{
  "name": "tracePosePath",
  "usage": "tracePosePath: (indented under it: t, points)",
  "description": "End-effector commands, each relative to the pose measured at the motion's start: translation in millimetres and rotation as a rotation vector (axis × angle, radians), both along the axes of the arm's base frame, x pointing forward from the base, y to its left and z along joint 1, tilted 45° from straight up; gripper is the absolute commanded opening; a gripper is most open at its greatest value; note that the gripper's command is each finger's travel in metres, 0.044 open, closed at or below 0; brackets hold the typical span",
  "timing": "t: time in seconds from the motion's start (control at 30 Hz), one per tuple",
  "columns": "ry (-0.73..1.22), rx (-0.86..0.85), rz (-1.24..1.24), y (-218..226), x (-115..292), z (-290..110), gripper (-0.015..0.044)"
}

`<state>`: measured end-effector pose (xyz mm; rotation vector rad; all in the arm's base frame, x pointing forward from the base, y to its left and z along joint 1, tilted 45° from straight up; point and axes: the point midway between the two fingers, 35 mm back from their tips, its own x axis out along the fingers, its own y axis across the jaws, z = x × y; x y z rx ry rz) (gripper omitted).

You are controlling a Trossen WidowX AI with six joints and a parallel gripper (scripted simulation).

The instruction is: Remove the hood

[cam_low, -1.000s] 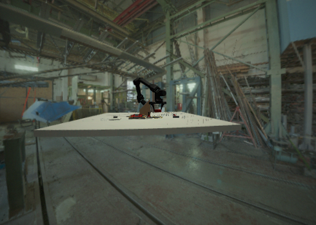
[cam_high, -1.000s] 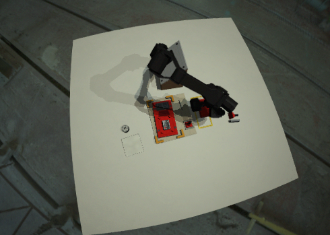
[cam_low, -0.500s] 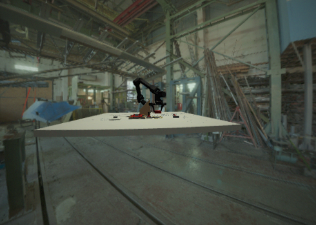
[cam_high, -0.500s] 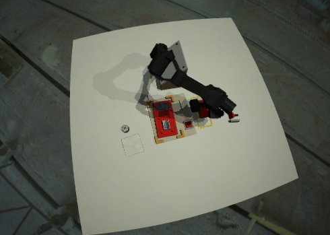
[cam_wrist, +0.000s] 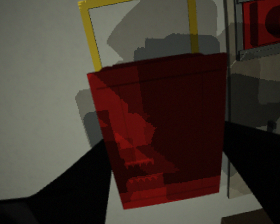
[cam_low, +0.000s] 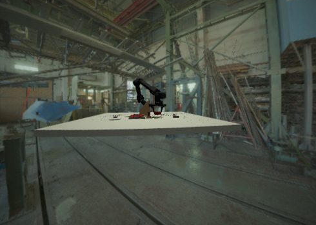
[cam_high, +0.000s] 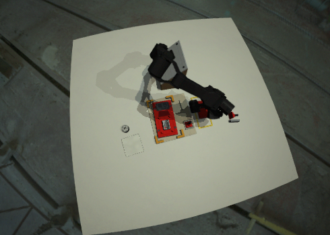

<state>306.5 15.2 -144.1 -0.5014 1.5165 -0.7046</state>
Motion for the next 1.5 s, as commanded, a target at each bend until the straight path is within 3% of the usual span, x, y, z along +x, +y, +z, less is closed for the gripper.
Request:
tracePosePath:
  t: [0.0,1.47]
  points:
    - [0.001,-0.003,0.006,-2.3,-0.2,-1.7,0.0000]
    - [0.001,-0.005,0.005,-19.3,-2.9,-18.2,0.0000]
